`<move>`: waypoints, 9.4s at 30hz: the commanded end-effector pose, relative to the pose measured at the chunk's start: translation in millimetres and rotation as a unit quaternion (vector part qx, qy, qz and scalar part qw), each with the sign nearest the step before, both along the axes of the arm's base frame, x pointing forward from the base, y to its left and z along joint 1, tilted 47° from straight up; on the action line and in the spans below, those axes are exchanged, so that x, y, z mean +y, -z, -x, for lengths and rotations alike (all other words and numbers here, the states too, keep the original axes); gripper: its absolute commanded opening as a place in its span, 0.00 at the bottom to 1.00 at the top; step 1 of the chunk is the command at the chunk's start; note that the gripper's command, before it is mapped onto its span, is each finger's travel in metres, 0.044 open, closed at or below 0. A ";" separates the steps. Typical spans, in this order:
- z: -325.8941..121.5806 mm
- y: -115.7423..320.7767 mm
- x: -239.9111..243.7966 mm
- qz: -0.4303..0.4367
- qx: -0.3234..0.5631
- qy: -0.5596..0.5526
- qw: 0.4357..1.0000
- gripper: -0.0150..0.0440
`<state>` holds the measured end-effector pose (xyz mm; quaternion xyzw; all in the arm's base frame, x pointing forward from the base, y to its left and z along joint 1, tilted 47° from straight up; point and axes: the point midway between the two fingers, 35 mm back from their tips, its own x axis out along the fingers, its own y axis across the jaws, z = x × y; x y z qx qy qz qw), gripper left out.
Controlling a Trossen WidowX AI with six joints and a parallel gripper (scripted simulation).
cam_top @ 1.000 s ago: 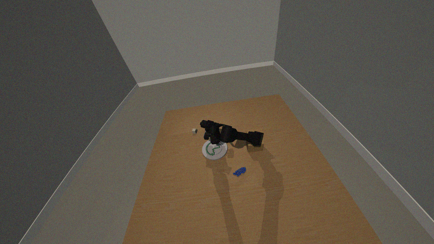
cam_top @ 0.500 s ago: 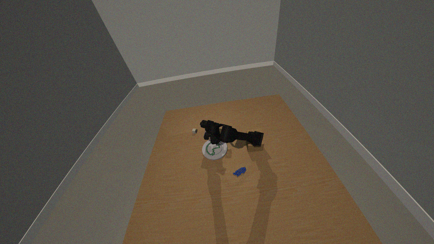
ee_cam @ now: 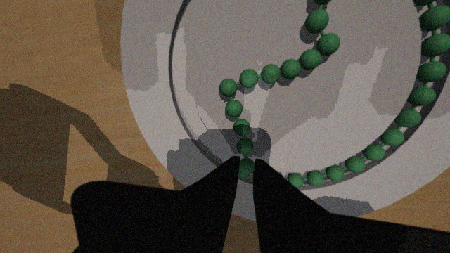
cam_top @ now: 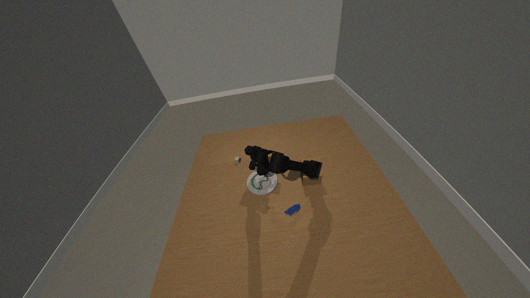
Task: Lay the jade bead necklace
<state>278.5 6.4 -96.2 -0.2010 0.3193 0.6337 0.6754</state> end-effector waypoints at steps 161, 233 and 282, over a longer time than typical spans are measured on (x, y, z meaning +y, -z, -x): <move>20.6 -1.7 5.9 0.002 0.053 0.049 0.997 0.39; 14.9 -10.6 9.3 0.003 0.150 0.142 0.978 0.46; 14.5 -8.1 13.6 0.004 0.147 0.140 0.979 0.25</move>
